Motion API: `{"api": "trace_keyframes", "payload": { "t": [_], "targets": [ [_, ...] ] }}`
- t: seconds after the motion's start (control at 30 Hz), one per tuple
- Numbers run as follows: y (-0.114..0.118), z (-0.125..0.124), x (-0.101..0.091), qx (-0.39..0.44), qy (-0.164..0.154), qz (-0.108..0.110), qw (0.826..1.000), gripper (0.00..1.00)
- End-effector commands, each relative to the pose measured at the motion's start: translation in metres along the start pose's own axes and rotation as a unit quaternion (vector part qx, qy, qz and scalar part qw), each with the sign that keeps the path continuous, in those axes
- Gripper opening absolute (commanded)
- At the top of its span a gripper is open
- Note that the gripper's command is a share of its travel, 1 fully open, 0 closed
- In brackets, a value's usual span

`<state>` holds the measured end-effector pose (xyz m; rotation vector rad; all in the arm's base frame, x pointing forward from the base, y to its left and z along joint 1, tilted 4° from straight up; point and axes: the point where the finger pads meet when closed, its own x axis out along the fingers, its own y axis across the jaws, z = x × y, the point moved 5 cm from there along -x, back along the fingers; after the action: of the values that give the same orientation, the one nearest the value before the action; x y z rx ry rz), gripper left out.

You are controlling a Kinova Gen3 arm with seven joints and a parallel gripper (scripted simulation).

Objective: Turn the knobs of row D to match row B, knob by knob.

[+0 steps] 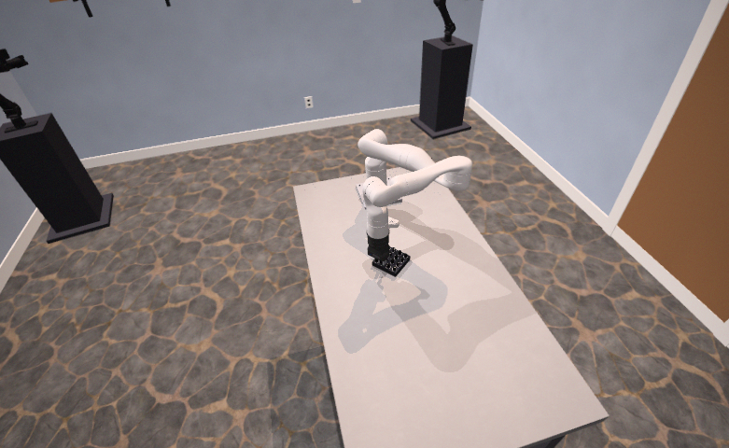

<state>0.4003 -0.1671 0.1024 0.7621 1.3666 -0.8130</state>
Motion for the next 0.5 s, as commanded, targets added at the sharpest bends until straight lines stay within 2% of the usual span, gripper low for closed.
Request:
{"api": "trace_keyframes", "payload": {
  "t": [0.0, 0.47],
  "targets": [
    [0.0002, 0.0003, -0.0007, 0.004, -0.001, 0.001, 1.000, 0.30],
    [0.0002, 0.0003, -0.0007, 0.040, -0.001, 0.001, 0.999, 0.30]
  ]
}}
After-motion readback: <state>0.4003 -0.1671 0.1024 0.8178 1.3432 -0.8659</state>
